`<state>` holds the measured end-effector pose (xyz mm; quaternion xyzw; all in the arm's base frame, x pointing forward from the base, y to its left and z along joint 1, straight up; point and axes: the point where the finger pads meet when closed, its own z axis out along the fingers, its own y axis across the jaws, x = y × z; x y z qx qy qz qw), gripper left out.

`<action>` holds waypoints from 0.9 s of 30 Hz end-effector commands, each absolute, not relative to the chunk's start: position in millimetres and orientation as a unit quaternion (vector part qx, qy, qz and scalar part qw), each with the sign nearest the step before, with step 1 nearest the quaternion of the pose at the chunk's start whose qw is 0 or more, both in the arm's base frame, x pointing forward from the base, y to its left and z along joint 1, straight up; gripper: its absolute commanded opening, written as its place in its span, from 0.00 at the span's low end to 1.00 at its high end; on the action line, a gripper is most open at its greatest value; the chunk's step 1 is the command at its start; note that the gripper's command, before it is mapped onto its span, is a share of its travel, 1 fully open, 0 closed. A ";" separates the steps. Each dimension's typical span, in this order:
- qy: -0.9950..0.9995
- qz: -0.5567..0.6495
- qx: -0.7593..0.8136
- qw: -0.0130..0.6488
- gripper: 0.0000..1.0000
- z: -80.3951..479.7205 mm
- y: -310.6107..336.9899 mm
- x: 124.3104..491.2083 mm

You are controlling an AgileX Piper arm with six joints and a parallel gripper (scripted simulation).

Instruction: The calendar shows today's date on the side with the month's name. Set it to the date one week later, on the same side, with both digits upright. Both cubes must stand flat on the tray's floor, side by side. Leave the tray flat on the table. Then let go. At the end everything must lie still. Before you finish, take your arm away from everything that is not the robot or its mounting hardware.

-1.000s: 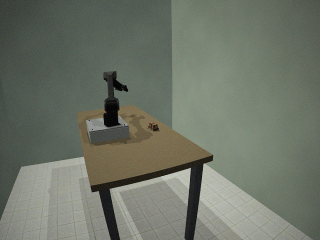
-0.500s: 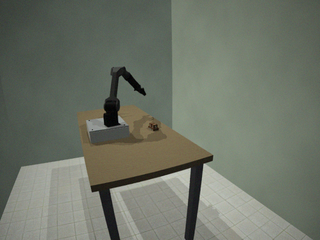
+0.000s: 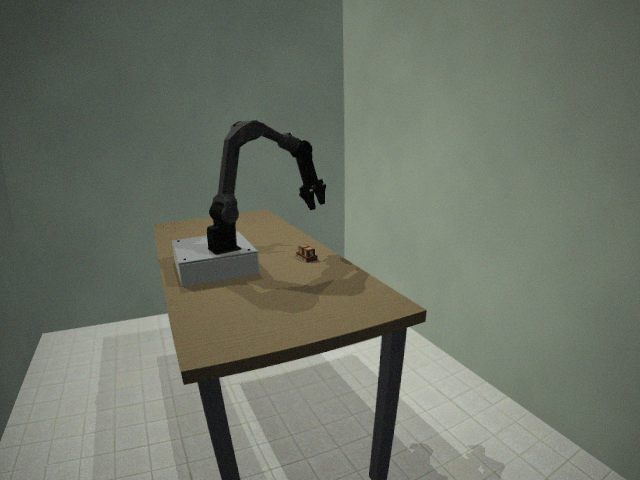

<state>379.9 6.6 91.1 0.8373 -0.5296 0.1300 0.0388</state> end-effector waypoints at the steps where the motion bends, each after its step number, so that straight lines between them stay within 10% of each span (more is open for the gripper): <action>1: -0.591 0.093 0.801 0.032 1.00 90.6 -24.6 353.5; 11: -0.730 0.004 0.683 0.001 1.00 87.0 -71.7 285.0; 27: -0.734 0.000 0.680 0.001 1.00 80.6 -72.7 283.7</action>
